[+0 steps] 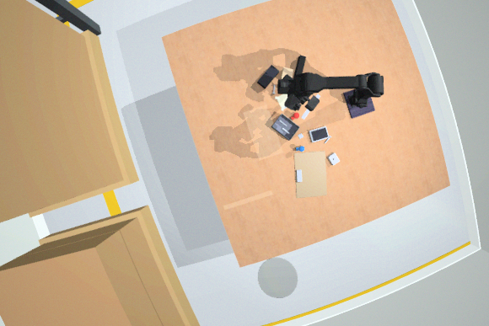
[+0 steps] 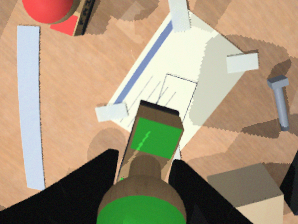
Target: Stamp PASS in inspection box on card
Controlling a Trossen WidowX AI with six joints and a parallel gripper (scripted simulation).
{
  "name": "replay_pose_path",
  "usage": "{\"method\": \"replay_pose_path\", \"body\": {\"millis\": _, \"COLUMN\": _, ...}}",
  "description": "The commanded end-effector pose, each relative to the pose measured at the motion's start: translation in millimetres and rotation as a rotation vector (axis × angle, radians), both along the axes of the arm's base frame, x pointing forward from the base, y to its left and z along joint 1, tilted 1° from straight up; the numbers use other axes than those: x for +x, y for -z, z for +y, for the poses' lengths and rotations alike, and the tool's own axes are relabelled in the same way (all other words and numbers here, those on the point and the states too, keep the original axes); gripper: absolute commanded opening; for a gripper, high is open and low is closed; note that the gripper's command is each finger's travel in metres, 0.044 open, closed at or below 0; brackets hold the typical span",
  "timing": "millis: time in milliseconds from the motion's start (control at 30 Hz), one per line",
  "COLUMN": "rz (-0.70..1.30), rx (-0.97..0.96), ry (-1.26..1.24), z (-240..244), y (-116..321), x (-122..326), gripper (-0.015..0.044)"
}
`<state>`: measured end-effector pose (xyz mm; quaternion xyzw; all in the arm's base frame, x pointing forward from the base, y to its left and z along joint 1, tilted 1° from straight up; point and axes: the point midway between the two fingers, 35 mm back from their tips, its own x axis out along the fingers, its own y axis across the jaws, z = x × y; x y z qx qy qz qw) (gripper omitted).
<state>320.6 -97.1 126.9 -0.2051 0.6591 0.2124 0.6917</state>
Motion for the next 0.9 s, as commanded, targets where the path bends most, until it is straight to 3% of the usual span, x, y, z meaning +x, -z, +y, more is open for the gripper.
{"method": "replay_pose_path", "body": {"millis": 0, "rz": -0.003, "rx": 0.005, "ry": -0.004, "z": 26.2, "y": -4.5, "x": -10.4, "gripper": 0.0000}}
{"method": "replay_pose_path", "body": {"millis": 500, "rz": 0.002, "rx": 0.013, "ry": -0.003, "z": 103.1, "y": -2.8, "x": -67.5, "gripper": 0.0000}}
{"method": "replay_pose_path", "body": {"millis": 867, "rz": 0.005, "rx": 0.017, "ry": -0.002, "z": 132.8, "y": 5.4, "x": -106.8, "gripper": 0.0000}}
